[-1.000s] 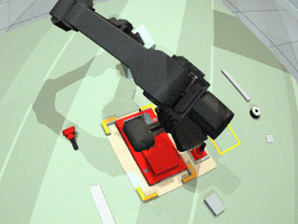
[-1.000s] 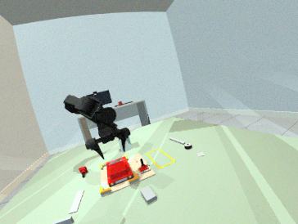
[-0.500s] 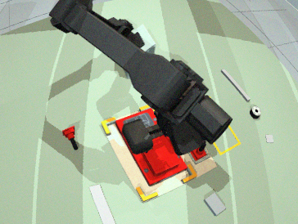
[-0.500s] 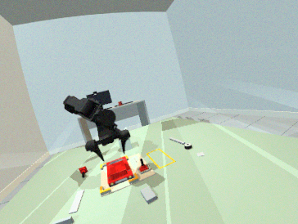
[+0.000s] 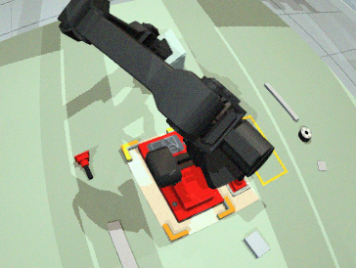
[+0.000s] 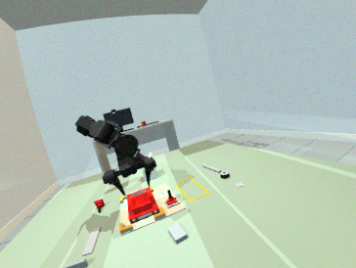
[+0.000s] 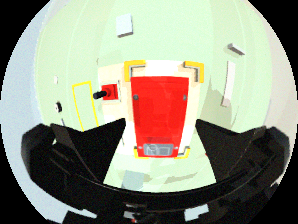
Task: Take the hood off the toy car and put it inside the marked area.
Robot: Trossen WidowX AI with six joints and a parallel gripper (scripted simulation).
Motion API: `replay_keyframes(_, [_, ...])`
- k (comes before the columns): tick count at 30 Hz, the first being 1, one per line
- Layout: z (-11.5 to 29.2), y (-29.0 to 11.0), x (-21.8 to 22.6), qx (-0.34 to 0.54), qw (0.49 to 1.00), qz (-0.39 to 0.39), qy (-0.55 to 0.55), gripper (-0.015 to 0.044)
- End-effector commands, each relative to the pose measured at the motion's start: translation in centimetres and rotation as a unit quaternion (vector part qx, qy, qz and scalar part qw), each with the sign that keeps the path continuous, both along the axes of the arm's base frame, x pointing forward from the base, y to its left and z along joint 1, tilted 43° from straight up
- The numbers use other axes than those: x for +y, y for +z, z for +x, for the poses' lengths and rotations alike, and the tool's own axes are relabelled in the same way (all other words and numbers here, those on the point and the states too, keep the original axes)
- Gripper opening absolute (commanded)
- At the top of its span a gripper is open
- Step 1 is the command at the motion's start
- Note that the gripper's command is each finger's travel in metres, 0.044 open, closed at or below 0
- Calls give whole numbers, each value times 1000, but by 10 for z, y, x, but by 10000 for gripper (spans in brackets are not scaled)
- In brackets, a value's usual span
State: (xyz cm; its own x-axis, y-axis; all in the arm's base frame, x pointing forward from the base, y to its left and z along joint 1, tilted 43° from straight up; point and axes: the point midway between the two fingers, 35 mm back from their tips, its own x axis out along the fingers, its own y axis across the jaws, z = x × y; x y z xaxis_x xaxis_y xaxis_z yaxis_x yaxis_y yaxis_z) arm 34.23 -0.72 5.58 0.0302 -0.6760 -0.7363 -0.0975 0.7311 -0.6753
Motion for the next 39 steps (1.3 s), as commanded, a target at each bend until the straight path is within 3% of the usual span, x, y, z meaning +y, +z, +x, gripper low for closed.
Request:
replay_keyframes(1, [-1,-3,-3,4,1000,-4,3,440])
replay_keyframes(39, [-2,-21,-22,4,1000,-5,3,440])
